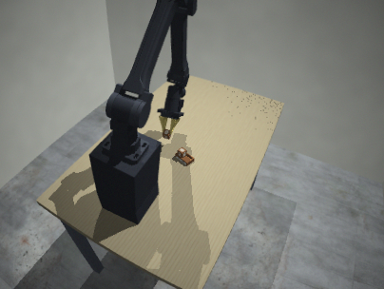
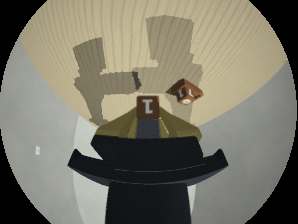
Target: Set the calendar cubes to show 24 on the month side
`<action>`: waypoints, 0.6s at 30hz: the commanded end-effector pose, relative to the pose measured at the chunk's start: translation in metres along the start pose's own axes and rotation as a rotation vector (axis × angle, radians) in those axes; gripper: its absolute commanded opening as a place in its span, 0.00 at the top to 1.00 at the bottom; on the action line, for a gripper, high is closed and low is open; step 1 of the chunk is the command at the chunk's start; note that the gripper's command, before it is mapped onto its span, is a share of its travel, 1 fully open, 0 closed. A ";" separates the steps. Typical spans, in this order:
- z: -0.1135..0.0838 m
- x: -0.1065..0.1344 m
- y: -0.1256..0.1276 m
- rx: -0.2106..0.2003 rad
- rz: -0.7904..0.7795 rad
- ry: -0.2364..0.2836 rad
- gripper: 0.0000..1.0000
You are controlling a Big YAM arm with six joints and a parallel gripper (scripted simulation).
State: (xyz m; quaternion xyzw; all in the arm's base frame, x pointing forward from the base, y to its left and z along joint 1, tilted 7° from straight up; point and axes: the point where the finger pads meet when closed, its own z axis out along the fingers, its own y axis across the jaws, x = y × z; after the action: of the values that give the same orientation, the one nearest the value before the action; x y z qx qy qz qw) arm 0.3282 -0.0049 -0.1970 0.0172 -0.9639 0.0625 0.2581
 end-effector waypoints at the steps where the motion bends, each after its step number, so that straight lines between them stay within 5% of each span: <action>1: -0.015 -0.006 -0.002 -0.003 0.026 0.001 0.75; 2: -0.030 -0.010 -0.003 -0.004 0.029 -0.032 0.75; 4: -0.029 -0.010 -0.003 -0.005 0.029 -0.027 0.75; 6: -0.011 -0.005 -0.002 -0.005 0.027 0.042 0.75; 13: -0.011 -0.006 -0.001 -0.005 0.025 0.243 0.75; 18: -0.011 -0.006 -0.001 -0.003 0.024 0.274 0.75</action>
State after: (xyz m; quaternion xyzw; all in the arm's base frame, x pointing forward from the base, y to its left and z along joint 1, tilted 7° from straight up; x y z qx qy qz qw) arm 0.3264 -0.0051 -0.2015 0.0080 -0.9193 0.0632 0.3883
